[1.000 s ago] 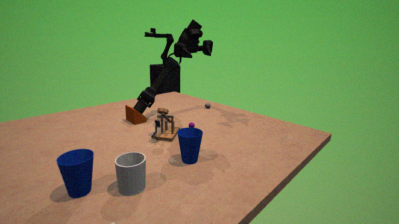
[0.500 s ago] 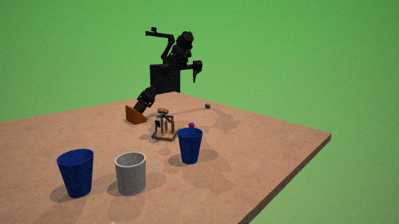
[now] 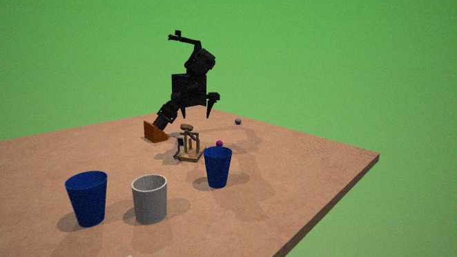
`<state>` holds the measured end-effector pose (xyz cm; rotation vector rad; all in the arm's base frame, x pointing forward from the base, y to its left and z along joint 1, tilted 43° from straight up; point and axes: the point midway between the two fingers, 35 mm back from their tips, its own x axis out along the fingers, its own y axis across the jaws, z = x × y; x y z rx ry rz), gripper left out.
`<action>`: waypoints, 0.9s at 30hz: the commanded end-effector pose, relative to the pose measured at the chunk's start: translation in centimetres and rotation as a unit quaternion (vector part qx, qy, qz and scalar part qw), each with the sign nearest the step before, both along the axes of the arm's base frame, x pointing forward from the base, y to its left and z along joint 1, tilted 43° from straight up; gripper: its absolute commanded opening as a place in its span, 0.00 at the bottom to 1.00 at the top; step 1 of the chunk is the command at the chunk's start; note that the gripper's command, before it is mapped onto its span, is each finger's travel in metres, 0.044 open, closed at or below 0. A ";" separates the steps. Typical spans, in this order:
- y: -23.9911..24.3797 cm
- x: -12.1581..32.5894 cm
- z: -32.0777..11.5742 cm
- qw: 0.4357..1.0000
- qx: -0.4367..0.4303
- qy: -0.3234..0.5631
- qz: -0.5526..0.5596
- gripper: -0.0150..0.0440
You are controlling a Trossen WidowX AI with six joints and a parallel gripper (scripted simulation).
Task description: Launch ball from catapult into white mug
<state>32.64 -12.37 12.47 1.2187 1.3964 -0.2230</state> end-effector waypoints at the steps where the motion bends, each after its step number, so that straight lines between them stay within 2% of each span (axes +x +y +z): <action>1: 1.2 -1.3 -1.7 0.997 0.046 0.053 0.019 1.00; 6: 2.4 -2.7 -2.9 0.989 0.093 0.106 0.036 1.00; 11: 2.4 -2.7 -2.9 0.989 0.094 0.108 0.037 1.00; 27: 2.4 -2.7 -2.9 0.989 0.094 0.108 0.037 0.29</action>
